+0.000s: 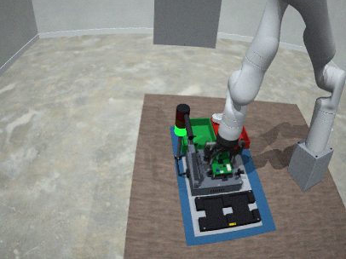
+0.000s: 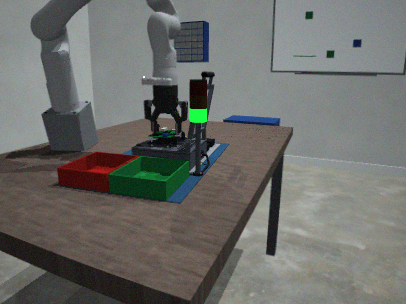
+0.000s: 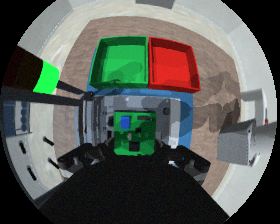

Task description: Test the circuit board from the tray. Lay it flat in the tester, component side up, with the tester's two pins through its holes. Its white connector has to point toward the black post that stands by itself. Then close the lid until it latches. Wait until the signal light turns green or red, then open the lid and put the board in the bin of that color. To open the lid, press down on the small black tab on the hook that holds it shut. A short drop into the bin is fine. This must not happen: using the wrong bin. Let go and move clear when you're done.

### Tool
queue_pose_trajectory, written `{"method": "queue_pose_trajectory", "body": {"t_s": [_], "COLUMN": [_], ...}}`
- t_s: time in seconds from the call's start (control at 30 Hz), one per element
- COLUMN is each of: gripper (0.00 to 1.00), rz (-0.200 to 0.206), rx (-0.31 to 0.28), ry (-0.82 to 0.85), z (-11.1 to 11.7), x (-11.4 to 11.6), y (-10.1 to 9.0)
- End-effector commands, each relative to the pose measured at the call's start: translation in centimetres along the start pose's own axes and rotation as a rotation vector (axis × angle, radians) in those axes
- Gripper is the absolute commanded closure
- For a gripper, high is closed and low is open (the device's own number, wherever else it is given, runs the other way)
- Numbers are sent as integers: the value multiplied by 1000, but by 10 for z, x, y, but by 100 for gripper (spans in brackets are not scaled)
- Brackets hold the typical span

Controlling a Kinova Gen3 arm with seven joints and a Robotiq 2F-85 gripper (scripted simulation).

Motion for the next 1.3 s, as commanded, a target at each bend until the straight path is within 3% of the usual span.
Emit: {"method": "queue_pose_trajectory", "body": {"t_s": [0.0, 0.4, 0.7, 1.1, 1.27], "gripper": [23, 23, 23, 23, 23], "rz": [2, 2, 2, 2, 2], "rx": [-1, -1, -1, -1, -1], "ry": [-1, -1, -1, -1, -1], "z": [0, 0, 0, 0, 0], "x": [-1, -1, -1, 0, 0], "y": [-1, -5, -20, -66, -75]}}
Point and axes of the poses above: the point where the finger pads meet when closed, its own y axis out along the fingers, its own x axis across the jaws, z = x × y, the point moved 8 cm from there along -y, back along the fingers, and after that the axes turned 3 degrees about -y, right-handed, at the moved point
